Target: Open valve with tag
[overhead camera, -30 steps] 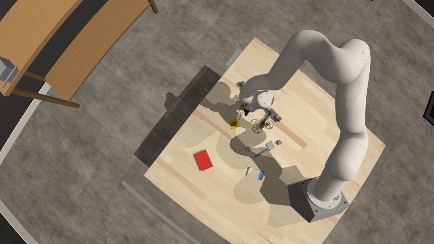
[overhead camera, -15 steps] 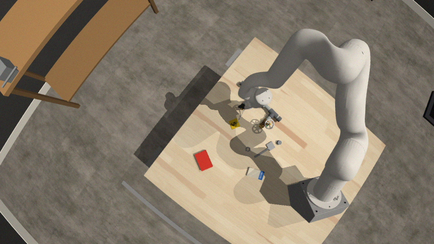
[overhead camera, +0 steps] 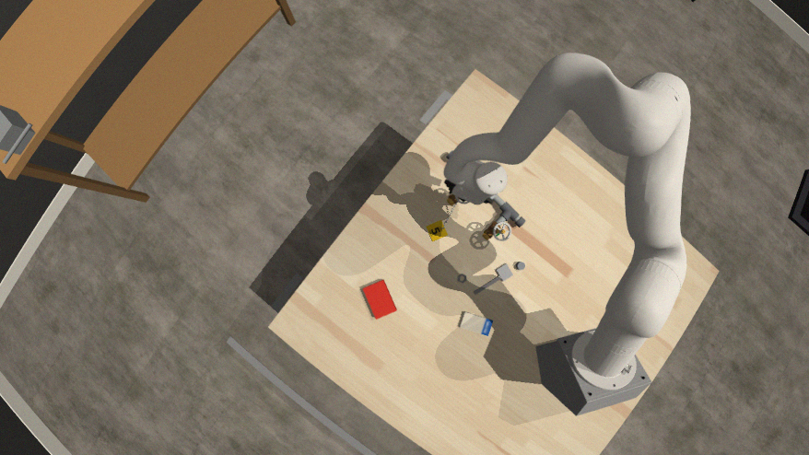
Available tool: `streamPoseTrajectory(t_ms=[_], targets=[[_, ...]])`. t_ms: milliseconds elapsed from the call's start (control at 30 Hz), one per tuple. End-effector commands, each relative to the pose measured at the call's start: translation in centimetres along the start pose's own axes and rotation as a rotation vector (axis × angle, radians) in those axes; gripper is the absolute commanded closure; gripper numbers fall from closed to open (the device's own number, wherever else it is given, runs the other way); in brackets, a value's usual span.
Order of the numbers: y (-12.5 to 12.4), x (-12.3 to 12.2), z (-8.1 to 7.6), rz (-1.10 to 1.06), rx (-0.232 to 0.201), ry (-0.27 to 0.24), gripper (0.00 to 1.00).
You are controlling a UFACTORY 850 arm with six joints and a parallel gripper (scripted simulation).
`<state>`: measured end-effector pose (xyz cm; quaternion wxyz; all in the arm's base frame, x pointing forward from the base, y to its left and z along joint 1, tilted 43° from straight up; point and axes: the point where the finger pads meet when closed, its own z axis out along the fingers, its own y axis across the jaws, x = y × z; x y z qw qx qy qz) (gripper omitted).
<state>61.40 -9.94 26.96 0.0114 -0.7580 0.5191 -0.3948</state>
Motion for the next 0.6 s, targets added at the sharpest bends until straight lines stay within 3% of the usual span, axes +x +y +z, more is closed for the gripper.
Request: streamPoseTrajectory(t_ms=[0,433,467,567], targets=[[-0.03,0.01,-0.02,0.162,0.112,0.038,0.00],[-0.03,0.01,-0.02,0.182,0.121,0.041,0.00],[-0.03,0.01,-0.02,0.182,0.121,0.041,1.00],[-0.03,0.01,-0.02,0.182,0.121,0.041,1.00]])
